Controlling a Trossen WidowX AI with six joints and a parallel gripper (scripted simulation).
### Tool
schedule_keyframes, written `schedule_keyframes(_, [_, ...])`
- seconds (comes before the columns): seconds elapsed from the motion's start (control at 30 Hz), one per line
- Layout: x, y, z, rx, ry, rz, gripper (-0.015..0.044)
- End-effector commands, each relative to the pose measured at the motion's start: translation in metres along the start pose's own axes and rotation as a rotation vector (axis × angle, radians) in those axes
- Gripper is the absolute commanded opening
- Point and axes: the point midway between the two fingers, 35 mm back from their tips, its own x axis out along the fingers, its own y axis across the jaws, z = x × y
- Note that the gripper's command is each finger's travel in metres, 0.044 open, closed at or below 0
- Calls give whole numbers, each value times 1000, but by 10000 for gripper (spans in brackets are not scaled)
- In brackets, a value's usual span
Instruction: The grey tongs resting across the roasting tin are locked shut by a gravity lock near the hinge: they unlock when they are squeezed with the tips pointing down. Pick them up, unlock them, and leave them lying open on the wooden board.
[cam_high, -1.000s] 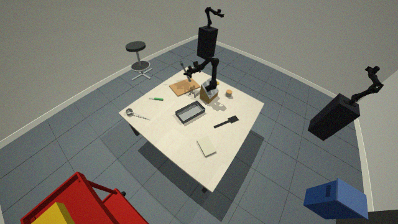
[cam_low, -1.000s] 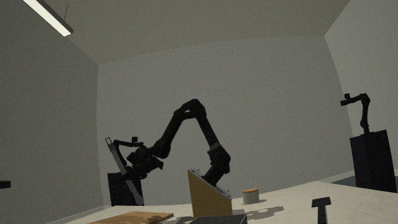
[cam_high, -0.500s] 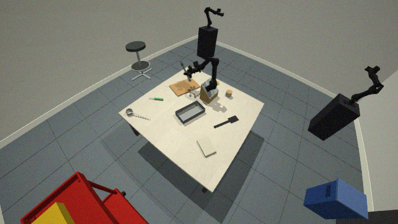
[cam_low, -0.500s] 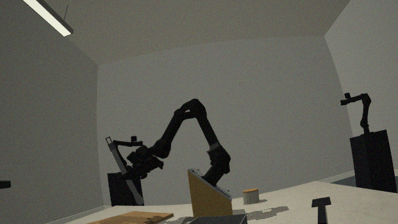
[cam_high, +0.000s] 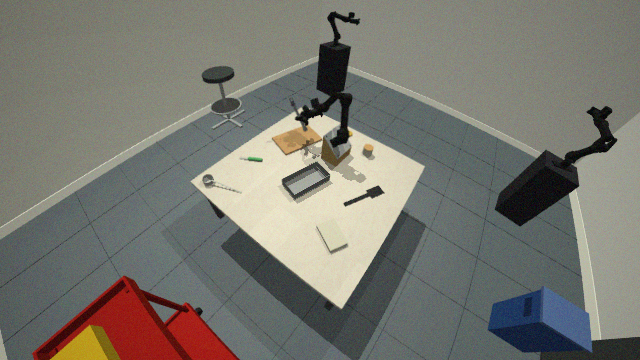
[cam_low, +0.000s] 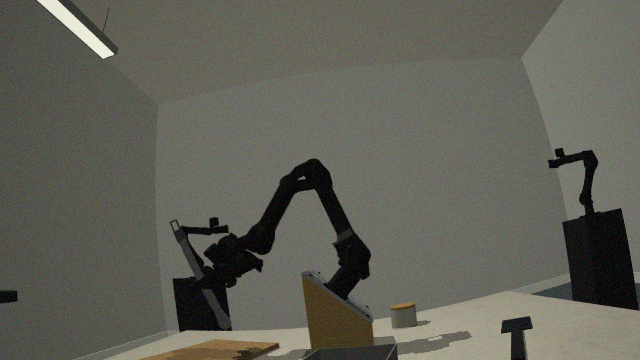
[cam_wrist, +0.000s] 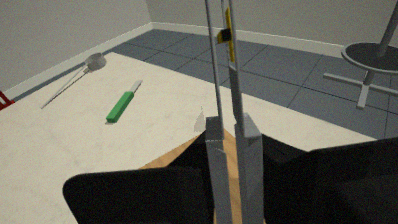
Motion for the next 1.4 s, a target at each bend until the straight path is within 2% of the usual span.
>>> schedule_keyframes(0.0, [2,-1,2,-4,6,5,-150])
schedule_keyframes(0.73, [37,-15,-6,51,362,26,-150])
schedule_keyframes(1.37, [50,-13,-9,60,697,27,-150])
